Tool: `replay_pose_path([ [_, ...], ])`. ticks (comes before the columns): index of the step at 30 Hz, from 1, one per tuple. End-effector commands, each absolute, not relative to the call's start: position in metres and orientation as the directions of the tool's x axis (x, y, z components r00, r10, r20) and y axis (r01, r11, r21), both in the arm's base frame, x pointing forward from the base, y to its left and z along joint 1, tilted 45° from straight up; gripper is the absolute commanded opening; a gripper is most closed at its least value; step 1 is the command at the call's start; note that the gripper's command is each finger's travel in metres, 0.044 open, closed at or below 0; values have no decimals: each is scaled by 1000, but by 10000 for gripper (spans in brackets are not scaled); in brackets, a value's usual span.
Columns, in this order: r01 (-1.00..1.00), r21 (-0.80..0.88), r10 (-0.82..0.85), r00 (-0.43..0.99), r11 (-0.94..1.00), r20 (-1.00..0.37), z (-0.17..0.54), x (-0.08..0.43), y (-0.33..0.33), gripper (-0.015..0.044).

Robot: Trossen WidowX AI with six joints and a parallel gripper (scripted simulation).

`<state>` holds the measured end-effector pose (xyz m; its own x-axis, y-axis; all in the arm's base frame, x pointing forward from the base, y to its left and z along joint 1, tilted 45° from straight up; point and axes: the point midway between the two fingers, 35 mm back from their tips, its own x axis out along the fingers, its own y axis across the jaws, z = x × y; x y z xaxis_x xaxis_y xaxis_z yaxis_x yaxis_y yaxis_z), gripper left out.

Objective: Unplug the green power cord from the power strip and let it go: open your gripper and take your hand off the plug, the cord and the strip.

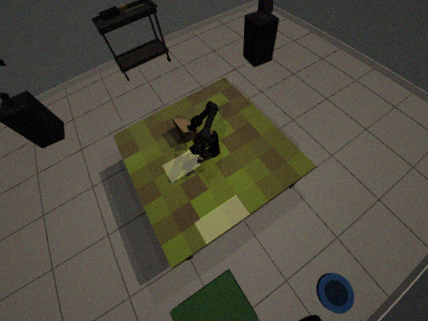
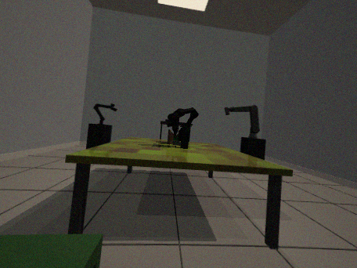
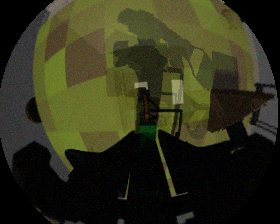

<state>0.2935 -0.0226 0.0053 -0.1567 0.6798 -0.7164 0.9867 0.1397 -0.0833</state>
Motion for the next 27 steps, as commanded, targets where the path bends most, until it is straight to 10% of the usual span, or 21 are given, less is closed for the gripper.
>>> replay_pose_path([
  [1, 986, -91, 684, -160, 137, -712, 5, 291, -20, 160],
  [12, 986, -91, 684, -160, 137, -711, -3, 290, -13, 160],
  [27, 986, -86, 681, -159, 140, -715, -2, 291, -16, 0],
])
